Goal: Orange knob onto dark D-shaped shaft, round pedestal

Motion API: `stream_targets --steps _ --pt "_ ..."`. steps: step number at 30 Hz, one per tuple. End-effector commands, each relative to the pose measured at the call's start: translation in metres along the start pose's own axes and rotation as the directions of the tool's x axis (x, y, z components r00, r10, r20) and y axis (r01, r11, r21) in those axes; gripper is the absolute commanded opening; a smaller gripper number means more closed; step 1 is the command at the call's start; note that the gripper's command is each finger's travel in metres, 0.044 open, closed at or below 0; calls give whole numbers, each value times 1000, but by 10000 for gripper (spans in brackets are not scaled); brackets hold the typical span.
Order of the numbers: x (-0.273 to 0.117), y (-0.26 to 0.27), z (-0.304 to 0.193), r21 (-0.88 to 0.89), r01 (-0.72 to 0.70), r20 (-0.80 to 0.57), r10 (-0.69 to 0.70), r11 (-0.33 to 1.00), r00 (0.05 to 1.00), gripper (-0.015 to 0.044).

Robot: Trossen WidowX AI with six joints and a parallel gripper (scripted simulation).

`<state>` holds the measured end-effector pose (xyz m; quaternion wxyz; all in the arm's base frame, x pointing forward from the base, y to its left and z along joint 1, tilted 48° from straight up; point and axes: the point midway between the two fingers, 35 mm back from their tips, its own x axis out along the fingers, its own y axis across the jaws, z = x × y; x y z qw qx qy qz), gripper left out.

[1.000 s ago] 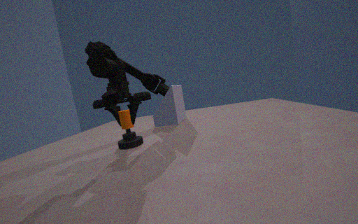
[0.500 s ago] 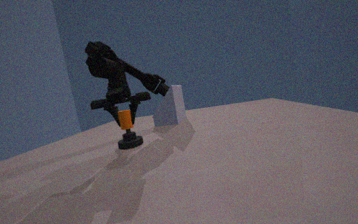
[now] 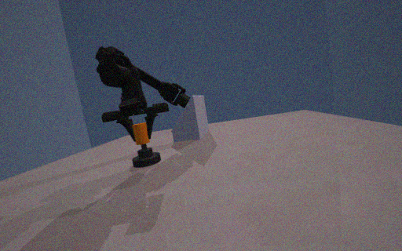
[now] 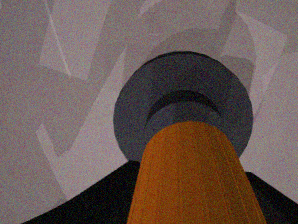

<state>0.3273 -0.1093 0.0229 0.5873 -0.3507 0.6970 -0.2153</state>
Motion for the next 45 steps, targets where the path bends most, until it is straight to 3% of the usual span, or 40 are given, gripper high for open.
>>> stream_targets --steps 1,27,34,45 --pt "1 -1 1 -3 3 3 -3 1000 1000 0" --pt "-2 2 -1 -3 3 3 -3 1000 1000 0" --pt "-2 0 1 -201 4 3 -3 980 1000 0" --pt "3 1 2 -211 4 3 -3 978 1000 0"
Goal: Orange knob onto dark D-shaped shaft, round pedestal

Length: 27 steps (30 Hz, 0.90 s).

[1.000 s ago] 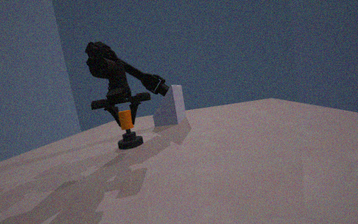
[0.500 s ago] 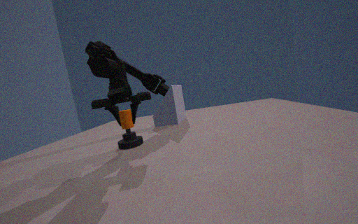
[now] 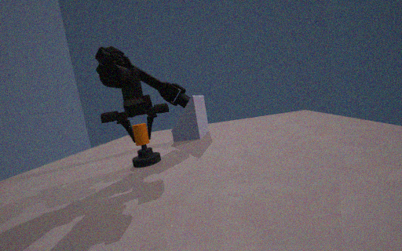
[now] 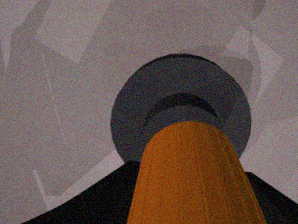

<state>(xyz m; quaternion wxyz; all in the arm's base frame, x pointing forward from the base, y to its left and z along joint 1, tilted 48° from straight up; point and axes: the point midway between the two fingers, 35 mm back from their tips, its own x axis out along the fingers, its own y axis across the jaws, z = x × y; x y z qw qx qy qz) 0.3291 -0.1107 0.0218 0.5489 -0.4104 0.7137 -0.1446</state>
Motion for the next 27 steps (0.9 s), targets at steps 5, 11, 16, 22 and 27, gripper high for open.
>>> stream_targets --steps 5,11,16,22,27 --pt "1 2 -1 -9 -1 0 1 1000 1000 0" --pt "1 3 -2 -9 -1 0 1 1000 1000 0" --pt "-3 3 -3 -9 -2 0 2 1000 1000 0" --pt "-4 3 -4 -95 -2 0 2 995 1000 0" --pt "-3 1 -3 -217 -1 0 1 976 1000 0"
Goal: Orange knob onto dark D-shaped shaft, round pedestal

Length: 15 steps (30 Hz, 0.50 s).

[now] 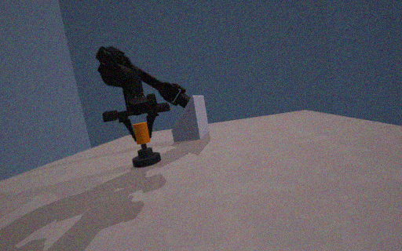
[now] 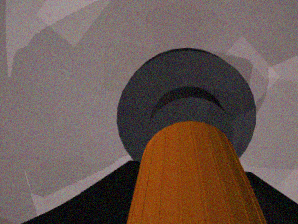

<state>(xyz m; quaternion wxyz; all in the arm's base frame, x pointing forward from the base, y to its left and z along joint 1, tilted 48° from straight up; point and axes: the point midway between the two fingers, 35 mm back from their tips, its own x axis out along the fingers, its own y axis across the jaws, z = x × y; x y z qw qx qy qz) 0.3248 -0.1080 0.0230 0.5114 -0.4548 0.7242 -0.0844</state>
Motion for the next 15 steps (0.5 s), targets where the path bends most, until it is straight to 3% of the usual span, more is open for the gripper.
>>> stream_targets --steps 1,15 --pt "0 -3 1 -50 -1 3 1 999 1000 0" --pt "1 -2 4 -50 -1 4 1 999 1000 0"
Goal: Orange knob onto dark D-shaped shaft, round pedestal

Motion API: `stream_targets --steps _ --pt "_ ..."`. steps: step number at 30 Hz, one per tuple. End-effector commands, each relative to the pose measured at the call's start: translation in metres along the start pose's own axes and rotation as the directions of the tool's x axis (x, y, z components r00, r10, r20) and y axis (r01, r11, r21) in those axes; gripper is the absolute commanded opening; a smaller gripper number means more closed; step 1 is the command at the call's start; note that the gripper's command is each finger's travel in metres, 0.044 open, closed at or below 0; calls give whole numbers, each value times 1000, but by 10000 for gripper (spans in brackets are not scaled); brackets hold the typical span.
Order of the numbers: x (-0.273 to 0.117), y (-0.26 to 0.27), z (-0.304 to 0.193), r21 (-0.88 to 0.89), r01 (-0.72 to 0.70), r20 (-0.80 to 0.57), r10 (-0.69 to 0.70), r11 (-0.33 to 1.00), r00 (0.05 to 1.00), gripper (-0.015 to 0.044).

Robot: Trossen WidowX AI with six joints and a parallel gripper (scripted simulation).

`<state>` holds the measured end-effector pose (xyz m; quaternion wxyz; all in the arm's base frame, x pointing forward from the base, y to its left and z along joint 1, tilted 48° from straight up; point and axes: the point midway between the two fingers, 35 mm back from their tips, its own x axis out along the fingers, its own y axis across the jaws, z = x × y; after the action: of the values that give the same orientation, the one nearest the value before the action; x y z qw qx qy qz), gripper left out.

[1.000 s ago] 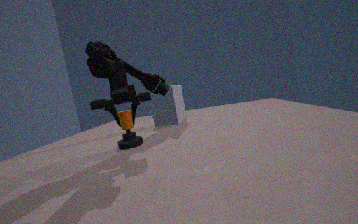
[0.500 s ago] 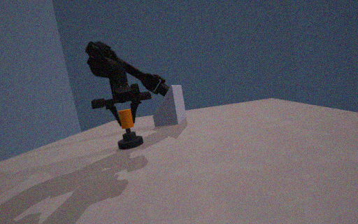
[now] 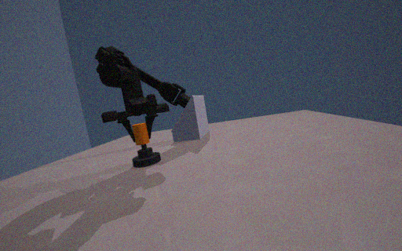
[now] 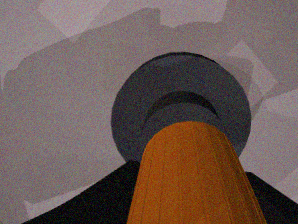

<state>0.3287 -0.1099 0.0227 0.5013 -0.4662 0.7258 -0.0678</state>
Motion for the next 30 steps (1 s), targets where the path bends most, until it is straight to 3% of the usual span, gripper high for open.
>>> stream_targets --steps 1,30 --pt "-1 2 1 -5 0 3 0 1000 1000 0" --pt "2 2 -1 -5 0 3 0 1000 1000 0"
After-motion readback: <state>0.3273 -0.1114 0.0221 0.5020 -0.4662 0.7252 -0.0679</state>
